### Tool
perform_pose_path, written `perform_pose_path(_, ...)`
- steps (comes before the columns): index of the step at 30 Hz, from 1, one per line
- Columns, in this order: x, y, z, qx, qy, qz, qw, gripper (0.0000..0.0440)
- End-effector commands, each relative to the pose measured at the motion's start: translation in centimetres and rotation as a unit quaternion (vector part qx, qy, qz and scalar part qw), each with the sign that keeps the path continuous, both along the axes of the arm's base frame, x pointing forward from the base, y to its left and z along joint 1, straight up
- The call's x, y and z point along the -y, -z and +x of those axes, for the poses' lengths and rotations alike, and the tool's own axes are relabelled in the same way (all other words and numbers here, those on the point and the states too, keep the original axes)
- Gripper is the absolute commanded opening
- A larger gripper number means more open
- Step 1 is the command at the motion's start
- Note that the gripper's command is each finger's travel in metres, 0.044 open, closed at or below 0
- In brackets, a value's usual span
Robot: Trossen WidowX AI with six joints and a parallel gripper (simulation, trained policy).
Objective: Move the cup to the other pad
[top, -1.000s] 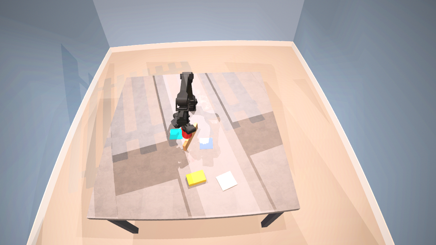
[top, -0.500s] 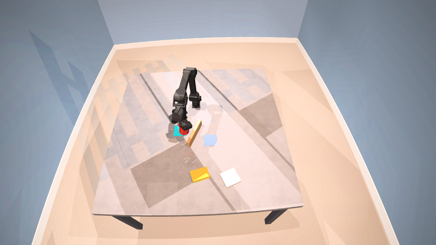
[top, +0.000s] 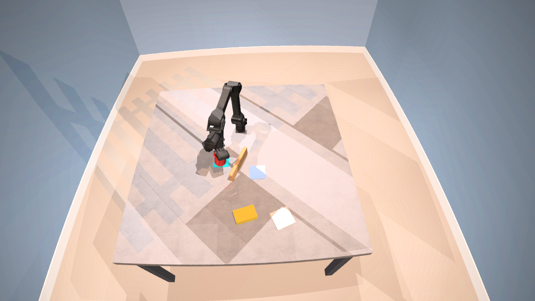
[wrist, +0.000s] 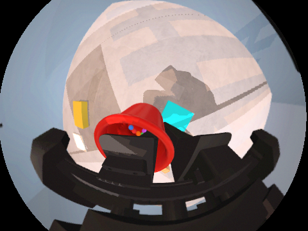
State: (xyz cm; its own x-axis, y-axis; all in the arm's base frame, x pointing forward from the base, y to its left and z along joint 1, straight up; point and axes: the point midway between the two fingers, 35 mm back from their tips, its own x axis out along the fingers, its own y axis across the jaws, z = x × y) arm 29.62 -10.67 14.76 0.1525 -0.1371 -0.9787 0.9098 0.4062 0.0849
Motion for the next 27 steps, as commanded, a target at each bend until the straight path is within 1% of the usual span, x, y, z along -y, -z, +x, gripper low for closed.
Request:
perform_pose_path(1,0.5,0.6,-0.5,-0.001,0.005,-0.003,1.0,0.0)
perform_pose_path(12,1.1,3.3,-2.2,-0.005,0.022,-0.001,1.0,0.0001)
perform_pose_path(27,0.7,7.2,-5.2,-0.022,0.037,0.006,0.999,0.0007)
